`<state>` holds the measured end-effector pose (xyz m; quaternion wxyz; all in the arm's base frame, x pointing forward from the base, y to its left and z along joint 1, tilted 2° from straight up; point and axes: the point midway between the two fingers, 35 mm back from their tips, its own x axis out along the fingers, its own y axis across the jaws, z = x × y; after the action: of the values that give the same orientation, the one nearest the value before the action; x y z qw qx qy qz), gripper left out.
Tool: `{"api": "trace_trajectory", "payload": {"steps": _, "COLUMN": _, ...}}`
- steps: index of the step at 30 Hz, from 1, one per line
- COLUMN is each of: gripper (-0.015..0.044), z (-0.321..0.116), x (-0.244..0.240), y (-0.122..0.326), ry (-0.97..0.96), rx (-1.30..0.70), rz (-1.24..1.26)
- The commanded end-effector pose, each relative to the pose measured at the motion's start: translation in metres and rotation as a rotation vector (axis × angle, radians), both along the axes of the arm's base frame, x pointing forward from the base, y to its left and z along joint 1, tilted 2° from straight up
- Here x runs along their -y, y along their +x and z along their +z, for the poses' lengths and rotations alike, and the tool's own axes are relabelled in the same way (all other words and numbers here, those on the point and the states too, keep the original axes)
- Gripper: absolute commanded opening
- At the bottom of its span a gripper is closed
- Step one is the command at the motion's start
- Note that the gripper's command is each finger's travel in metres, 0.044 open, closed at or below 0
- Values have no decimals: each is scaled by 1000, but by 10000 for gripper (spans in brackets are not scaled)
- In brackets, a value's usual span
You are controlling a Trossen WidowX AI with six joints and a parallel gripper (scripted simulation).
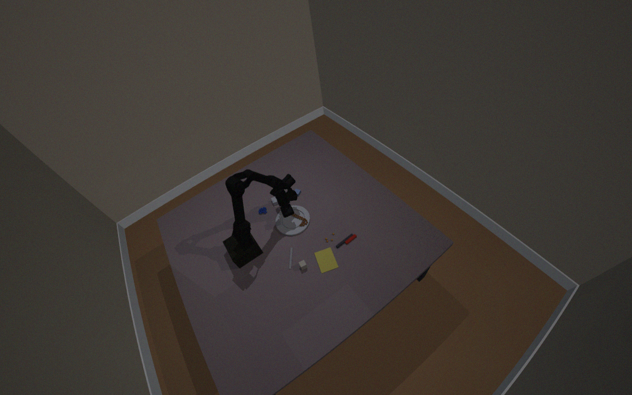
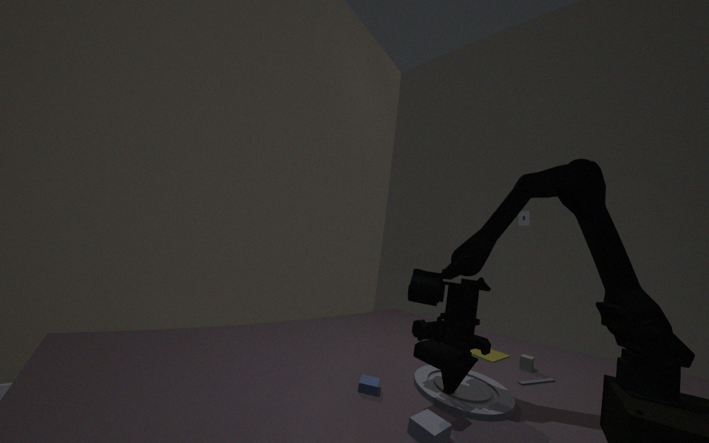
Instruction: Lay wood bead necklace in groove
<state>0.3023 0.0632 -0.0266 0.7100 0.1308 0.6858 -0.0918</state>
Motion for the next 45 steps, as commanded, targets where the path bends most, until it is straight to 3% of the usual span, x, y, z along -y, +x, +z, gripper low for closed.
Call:
{"api": "trace_trajectory", "payload": {"steps": 1, "gripper": 0, "z": -3, "x": 1, "y": -3, "ry": -6, "rx": -13, "rz": -7}}
{"api": "trace_trajectory", "payload": {"steps": 28, "gripper": 0, "z": -3, "x": 1, "y": -3, "ry": -6, "rx": -13, "rz": -7}}
{"api": "trace_trajectory", "payload": {"steps": 45, "gripper": 440, "z": 2, "x": 0, "y": 0, "ry": 3, "rx": 0, "rz": 0}}
